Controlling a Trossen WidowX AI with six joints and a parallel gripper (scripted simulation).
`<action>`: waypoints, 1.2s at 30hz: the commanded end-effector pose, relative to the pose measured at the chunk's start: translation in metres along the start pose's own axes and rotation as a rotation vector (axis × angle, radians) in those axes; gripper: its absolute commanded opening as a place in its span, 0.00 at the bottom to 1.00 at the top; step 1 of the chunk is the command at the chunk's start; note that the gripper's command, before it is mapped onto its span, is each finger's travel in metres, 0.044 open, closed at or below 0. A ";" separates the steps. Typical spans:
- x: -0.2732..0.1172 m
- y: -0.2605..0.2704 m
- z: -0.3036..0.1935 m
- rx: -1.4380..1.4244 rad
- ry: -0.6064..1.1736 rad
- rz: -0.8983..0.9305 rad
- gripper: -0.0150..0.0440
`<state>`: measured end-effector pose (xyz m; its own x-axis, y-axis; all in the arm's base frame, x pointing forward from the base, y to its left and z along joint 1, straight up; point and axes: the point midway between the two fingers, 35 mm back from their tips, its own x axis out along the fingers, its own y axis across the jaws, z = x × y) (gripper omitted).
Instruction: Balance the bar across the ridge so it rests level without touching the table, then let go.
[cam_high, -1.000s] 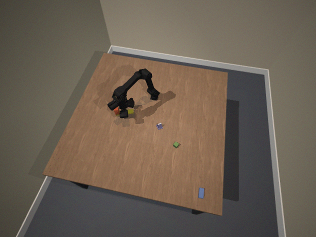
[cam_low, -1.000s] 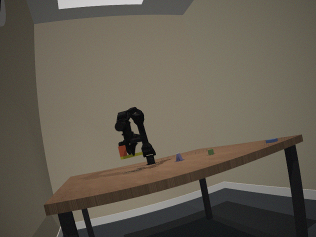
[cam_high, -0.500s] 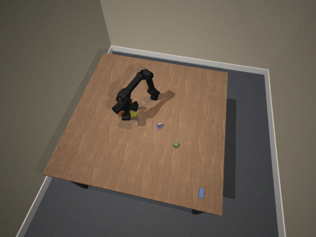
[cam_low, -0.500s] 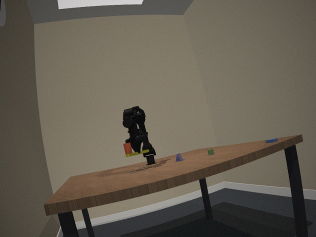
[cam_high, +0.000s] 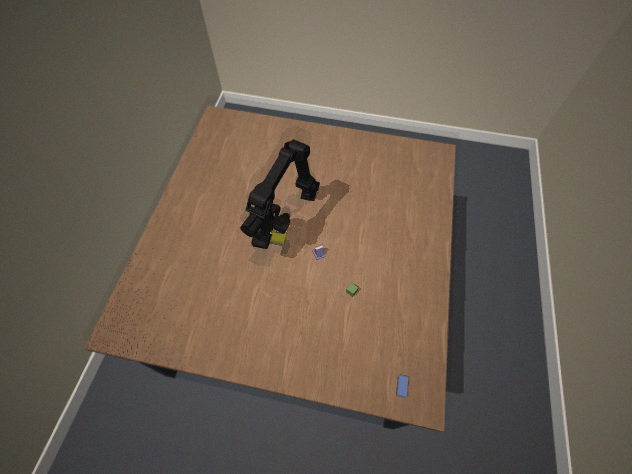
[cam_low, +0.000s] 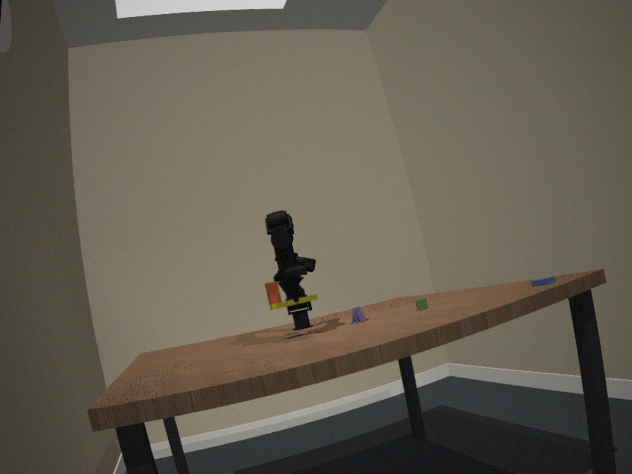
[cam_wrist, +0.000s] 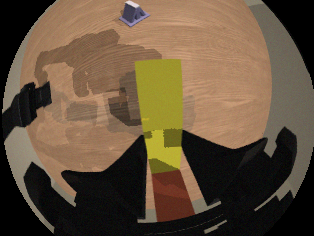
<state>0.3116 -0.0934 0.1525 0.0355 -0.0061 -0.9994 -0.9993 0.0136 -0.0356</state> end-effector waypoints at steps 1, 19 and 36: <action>0.000 -0.002 0.013 0.052 0.002 0.002 0.25; -0.001 -0.012 0.083 0.329 -0.005 0.002 0.25; -0.002 -0.009 0.149 0.591 -0.011 0.005 0.25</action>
<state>0.3224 0.0471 0.1515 0.0282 0.0084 -0.9996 -0.8431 0.5375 -0.0193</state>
